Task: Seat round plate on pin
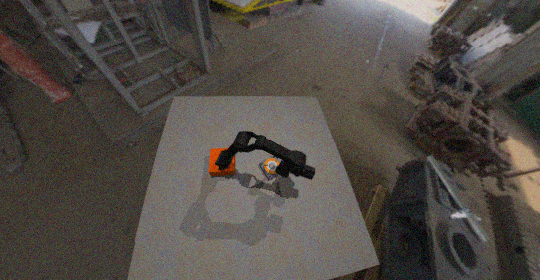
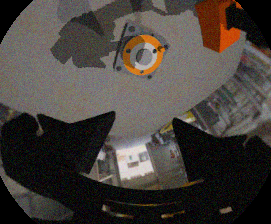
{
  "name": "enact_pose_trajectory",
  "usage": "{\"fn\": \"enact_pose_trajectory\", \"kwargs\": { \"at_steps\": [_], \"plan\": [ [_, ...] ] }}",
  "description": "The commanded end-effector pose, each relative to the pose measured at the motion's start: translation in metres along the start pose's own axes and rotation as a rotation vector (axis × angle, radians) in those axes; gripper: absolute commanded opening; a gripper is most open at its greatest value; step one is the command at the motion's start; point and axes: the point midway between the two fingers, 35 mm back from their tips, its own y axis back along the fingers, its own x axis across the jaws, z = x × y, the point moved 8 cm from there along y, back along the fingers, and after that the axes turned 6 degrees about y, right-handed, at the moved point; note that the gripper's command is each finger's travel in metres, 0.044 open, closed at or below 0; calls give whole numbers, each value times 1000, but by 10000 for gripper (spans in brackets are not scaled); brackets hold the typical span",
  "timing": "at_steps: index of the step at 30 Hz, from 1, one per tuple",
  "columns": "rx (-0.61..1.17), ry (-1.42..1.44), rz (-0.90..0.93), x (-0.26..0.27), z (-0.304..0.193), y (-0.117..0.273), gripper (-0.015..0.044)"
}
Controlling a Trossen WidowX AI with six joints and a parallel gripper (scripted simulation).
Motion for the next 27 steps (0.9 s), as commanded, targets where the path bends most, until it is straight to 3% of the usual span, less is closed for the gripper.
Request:
{"fn": "enact_pose_trajectory", "kwargs": {
  "at_steps": [1,15,19,24,27],
  "plan": [
    [-6,20,1,-1,0,-1,374],
    [-380,1398,-143,-63,9,-62,6],
    [-447,1661,-216,-74,15,-72,0],
    [-574,2184,-423,-98,28,-91,0],
    [-571,2272,-464,-108,28,-99,0]
  ]
}}
